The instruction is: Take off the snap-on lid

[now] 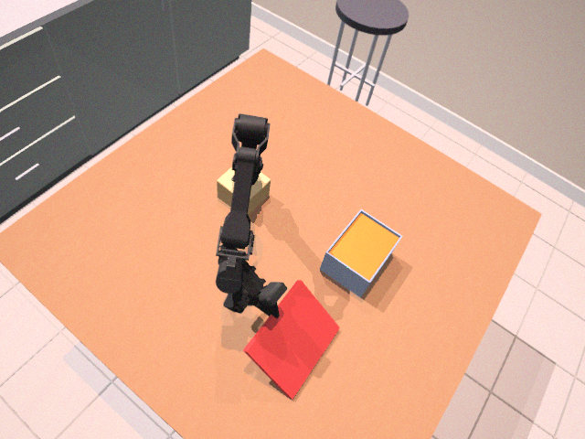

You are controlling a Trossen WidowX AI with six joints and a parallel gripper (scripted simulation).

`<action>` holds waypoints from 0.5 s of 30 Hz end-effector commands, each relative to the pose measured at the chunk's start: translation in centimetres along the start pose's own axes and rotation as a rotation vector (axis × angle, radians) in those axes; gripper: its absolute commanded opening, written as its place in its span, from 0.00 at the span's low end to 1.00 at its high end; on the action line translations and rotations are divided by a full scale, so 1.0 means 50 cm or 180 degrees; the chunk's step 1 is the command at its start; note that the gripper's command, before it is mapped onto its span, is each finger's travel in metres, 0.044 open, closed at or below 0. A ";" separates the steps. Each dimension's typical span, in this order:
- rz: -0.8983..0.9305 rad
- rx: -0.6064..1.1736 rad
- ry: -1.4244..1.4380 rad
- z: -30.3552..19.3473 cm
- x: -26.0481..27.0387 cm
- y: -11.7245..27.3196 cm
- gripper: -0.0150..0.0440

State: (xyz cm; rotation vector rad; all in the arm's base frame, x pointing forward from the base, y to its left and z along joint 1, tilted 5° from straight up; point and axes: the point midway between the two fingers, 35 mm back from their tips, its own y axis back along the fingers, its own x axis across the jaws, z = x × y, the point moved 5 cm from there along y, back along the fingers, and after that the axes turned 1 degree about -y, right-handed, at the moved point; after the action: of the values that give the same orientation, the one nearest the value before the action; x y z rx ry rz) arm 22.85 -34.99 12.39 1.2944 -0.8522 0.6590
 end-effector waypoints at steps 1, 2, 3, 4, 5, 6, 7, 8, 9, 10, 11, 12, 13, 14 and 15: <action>-0.0072 0.0026 -0.0059 -0.006 -0.022 -0.015 0.25; -0.0072 0.0026 -0.0059 -0.006 -0.024 -0.016 0.25; -0.0072 0.0026 -0.0059 -0.006 -0.025 -0.017 0.25; -0.0072 0.0026 -0.0059 -0.006 -0.026 -0.018 0.25; -0.0072 0.0026 -0.0059 -0.006 -0.027 -0.019 0.25; -0.0072 0.0026 -0.0059 -0.006 -0.029 -0.020 0.25; -0.0072 0.0026 -0.0059 -0.006 -0.030 -0.021 0.25; -0.0072 0.0026 -0.0059 -0.006 -0.031 -0.022 0.25; -0.0072 0.0026 -0.0059 -0.006 -0.033 -0.023 0.25; -0.0072 0.0026 -0.0059 -0.006 -0.034 -0.024 0.25; -0.0072 0.0026 -0.0059 -0.006 -0.035 -0.025 0.25; -0.0072 0.0026 -0.0059 -0.006 -0.036 -0.026 0.25; -0.0072 0.0026 -0.0059 -0.006 -0.038 -0.027 0.25; -0.0072 0.0026 -0.0059 -0.006 -0.039 -0.028 0.25; -0.0072 0.0026 -0.0059 -0.006 -0.040 -0.029 0.25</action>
State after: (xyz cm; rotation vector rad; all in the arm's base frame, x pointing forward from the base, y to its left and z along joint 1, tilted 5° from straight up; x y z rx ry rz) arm 22.89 -35.16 11.40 1.2887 -0.8537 0.6614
